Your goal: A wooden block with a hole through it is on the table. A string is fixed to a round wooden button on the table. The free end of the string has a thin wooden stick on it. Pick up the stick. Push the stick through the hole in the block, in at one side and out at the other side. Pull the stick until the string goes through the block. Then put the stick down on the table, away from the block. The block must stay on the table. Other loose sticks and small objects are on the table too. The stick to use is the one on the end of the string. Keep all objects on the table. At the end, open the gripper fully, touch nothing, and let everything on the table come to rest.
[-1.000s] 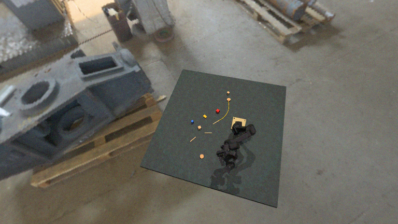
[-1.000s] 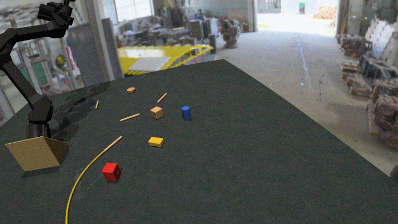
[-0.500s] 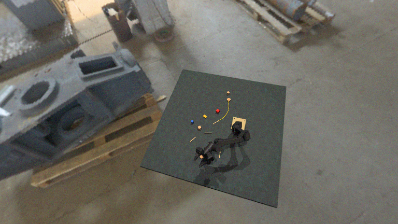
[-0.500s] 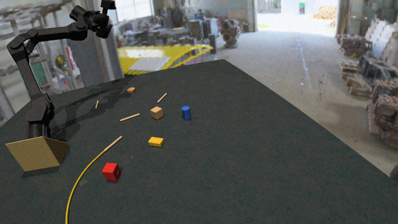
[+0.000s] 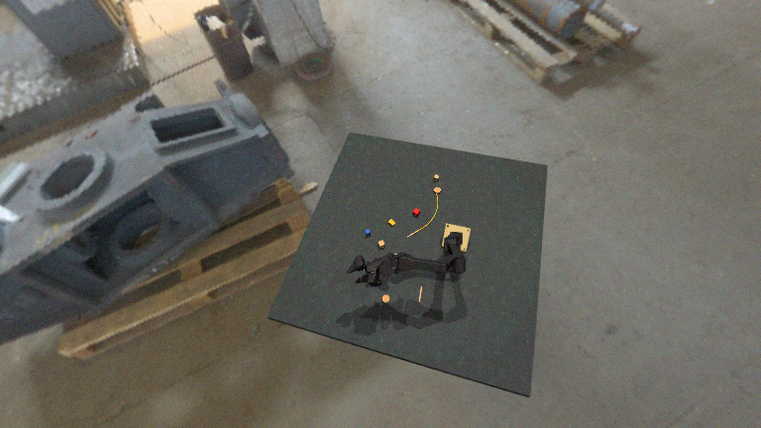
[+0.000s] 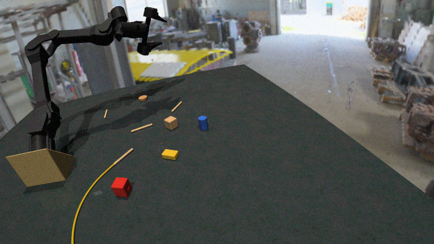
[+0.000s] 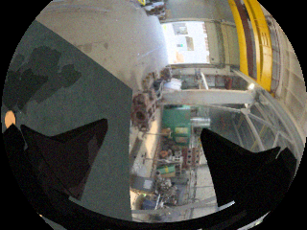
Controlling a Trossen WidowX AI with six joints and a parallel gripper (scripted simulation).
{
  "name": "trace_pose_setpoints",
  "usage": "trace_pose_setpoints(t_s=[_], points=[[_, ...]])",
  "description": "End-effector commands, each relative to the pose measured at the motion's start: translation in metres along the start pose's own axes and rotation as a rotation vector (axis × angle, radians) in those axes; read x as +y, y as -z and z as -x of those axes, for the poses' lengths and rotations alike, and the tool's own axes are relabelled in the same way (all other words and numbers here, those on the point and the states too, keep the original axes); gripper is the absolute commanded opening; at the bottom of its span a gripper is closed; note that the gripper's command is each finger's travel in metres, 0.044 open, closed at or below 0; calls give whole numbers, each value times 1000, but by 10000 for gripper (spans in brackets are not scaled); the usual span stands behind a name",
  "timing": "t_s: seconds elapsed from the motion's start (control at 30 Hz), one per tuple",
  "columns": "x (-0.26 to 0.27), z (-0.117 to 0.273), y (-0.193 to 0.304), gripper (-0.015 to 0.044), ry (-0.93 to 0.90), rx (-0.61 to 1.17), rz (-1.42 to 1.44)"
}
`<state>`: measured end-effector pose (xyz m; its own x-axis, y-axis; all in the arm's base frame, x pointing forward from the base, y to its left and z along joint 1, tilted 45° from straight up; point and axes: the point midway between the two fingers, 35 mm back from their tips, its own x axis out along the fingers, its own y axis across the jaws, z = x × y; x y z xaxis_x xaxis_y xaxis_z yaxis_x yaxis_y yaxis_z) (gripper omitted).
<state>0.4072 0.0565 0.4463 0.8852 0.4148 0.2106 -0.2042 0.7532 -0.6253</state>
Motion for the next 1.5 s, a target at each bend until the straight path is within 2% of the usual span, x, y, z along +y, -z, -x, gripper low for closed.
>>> trace_pose_setpoints(t_s=[0.0, 0.17, 0.37, 0.57, 0.8, 1.03, 1.2, 1.27, 1.47], points=[[4, -2, 63, 440, -32, 162, 22], [12, 9, 150, 440, -118, 379, 45], [26, 45, 247, 440, -254, 611, 35], [47, 103, 328, 440, -416, 813, -5], [85, 188, 397, 440, -651, 969, -132], [138, 279, 427, 440, -900, 982, -369], [179, 340, 421, 440, -1040, 871, -610], [188, 352, 416, 440, -1061, 829, -670], [189, 354, 416, 440, -1063, 823, -678]])
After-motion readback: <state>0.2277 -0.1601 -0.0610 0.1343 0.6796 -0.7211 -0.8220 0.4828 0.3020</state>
